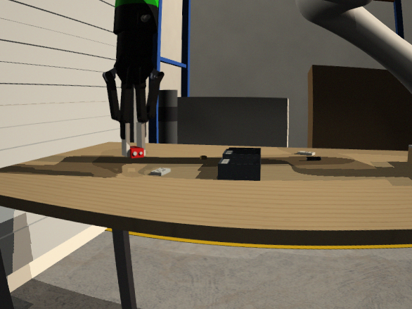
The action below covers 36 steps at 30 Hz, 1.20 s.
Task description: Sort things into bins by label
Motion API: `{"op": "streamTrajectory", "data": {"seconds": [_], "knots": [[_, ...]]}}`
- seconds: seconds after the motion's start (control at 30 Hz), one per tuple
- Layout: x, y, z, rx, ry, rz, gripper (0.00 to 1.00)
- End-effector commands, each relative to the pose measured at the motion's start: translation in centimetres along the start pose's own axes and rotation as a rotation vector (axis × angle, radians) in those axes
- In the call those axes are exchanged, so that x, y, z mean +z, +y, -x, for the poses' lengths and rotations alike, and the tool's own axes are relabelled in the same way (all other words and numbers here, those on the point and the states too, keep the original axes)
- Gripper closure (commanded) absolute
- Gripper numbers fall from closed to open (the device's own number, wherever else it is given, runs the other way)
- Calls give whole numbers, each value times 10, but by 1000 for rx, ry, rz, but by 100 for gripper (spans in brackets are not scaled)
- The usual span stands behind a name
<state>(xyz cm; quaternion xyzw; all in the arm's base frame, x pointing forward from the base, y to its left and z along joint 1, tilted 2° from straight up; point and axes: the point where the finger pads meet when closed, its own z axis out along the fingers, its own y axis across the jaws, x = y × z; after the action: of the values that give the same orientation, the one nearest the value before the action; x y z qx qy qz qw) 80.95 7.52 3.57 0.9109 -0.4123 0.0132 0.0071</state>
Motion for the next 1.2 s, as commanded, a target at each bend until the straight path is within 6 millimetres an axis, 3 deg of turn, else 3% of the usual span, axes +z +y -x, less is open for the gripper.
{"op": "streamTrajectory", "data": {"seconds": [0.0, 0.5, 0.67, 0.73, 1.17], "knots": [[-13, 0, 0, 0, 0, 0, 78], [-15, 0, 0, 0, 0, 0, 78], [-16, 29, 5, 0, 0, 0, 78], [-16, 29, 5, 0, 0, 0, 78], [-16, 106, 18, 0, 0, 0, 78]]}}
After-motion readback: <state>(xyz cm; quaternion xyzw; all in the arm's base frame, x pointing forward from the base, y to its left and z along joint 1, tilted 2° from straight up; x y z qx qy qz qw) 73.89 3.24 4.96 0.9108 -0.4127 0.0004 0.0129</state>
